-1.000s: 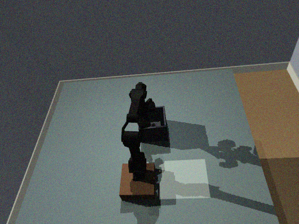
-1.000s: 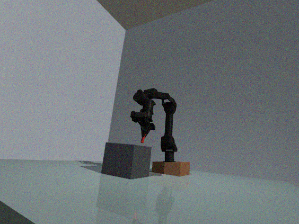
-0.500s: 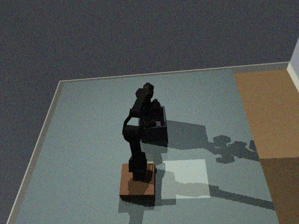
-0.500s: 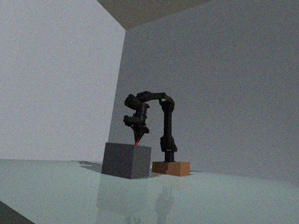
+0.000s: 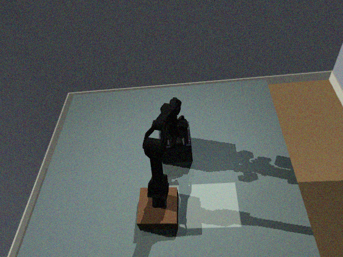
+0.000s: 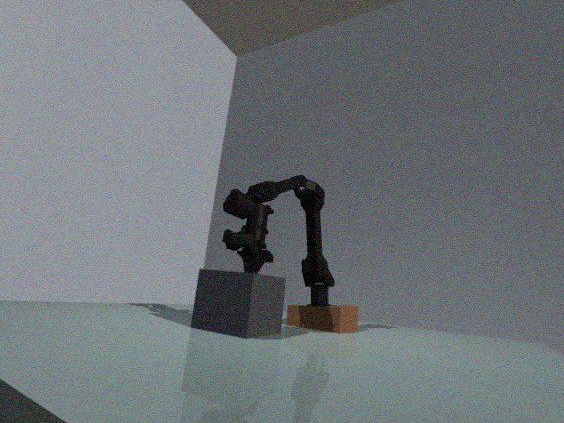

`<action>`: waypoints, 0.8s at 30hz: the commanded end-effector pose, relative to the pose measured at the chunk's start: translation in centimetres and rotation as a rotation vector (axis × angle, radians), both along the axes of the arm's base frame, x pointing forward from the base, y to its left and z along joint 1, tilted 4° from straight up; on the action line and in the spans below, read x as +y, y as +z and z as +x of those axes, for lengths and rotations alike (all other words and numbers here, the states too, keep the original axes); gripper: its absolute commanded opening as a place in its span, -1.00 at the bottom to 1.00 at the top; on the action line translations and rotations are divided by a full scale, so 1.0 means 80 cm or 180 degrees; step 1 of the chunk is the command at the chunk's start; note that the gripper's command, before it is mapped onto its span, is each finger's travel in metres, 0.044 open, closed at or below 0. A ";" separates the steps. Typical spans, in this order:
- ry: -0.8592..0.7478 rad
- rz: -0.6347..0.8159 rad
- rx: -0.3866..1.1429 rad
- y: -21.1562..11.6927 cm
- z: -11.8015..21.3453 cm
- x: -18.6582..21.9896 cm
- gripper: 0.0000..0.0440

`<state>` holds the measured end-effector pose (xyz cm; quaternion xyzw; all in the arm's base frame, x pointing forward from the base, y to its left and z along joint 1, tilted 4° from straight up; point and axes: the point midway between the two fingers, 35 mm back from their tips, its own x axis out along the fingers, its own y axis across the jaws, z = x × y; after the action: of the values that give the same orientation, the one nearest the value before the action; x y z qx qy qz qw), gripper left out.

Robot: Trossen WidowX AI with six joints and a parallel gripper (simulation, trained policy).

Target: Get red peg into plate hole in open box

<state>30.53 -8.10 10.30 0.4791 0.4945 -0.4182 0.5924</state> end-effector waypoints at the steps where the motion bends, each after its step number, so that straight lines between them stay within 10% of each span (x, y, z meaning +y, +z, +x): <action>1: 0.0038 0.0029 0.0033 -0.014 0.004 -0.003 -1.00; 15: 0.0223 0.0032 0.0113 -0.056 0.017 -0.009 -0.99; 24: 0.0306 0.0124 0.0251 -0.066 0.017 -0.006 -0.47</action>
<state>31.97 -9.00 5.77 0.4483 0.5308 -0.4040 0.5951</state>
